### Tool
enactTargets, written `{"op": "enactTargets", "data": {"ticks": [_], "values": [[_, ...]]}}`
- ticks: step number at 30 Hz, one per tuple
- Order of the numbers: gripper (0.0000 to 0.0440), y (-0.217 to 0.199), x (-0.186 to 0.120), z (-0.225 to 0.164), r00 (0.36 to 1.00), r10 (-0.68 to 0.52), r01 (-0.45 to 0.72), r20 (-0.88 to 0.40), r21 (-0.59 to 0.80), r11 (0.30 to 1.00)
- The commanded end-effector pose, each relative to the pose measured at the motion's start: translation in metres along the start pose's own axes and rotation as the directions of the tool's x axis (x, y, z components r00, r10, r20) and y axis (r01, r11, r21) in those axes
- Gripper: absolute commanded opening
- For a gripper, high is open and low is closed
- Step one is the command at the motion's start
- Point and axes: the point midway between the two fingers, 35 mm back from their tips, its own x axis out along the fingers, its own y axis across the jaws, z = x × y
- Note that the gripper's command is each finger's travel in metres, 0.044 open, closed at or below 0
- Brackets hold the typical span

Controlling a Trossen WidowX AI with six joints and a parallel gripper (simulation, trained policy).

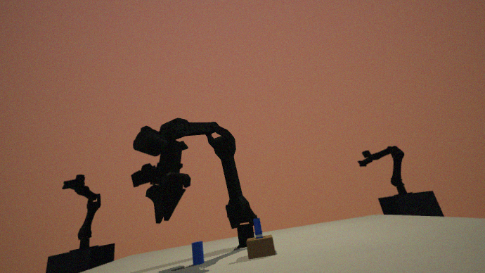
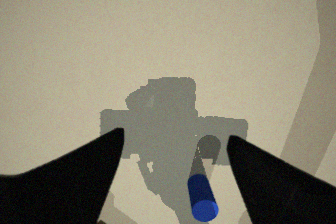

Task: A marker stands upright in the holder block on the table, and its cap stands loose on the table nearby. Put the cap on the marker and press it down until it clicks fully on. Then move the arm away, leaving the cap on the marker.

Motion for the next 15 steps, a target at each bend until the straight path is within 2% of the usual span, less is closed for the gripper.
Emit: {"op": "enactTargets", "data": {"ticks": [1,15], "values": [[0.0313,-0.003,0.001,-0.009,0.999,-0.016,0.017,-0.027,0.008,1.000],[0.0313,-0.014,0.007,-0.047,0.983,-0.068,0.073,-0.171,0.024,0.997]]}}
